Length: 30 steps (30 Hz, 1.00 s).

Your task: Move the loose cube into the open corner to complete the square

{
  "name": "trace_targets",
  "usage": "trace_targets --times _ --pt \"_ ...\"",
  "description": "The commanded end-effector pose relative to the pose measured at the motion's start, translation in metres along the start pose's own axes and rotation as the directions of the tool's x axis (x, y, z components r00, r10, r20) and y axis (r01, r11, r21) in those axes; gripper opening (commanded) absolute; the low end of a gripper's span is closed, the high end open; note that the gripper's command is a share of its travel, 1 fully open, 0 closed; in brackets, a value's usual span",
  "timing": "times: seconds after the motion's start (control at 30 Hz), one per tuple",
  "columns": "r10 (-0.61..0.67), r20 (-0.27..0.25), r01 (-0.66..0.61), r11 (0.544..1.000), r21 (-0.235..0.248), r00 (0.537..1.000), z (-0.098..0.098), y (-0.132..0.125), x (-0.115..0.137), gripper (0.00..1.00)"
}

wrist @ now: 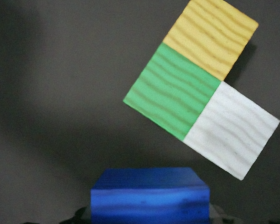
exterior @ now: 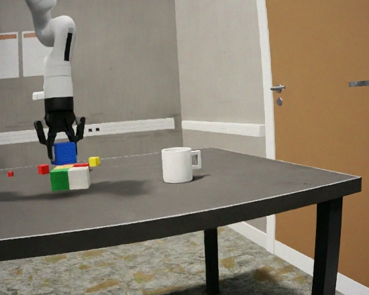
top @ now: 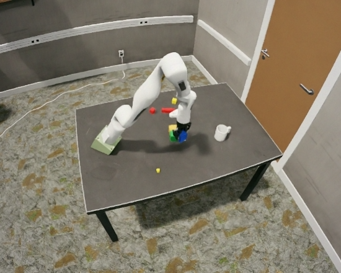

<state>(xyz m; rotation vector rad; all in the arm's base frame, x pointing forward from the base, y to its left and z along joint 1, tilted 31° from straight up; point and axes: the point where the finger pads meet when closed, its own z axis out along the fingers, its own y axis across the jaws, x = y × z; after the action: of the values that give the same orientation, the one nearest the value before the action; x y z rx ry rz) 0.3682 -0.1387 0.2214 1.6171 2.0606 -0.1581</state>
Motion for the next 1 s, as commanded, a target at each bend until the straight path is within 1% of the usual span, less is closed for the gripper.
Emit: trace_targets --times 0.0,0.23,0.47,0.57,0.7,0.8,0.93,0.97 --pt "0.001 0.0 -0.001 1.0 -0.005 1.0 -0.002 0.001 0.0 0.1" --pt "0.004 0.0 -0.004 1.0 -0.005 1.0 -0.002 0.002 0.0 0.1" --pt "0.047 0.001 -0.047 0.999 -0.005 0.999 -0.002 0.012 0.002 0.1" --pt "0.104 0.001 -0.104 0.995 -0.005 0.995 -0.002 0.024 0.006 0.1" --pt "0.21 0.002 -0.21 0.978 -0.005 0.978 -0.002 0.048 0.015 0.1" --pt "0.299 0.001 -0.299 0.954 -0.005 0.954 -0.002 0.068 0.024 0.1" --pt "0.413 0.0 -0.413 0.911 -0.005 0.911 -0.002 0.094 0.039 0.1" --pt "0.413 0.0 -0.413 0.911 -0.005 0.911 -0.002 0.094 0.039 0.1"
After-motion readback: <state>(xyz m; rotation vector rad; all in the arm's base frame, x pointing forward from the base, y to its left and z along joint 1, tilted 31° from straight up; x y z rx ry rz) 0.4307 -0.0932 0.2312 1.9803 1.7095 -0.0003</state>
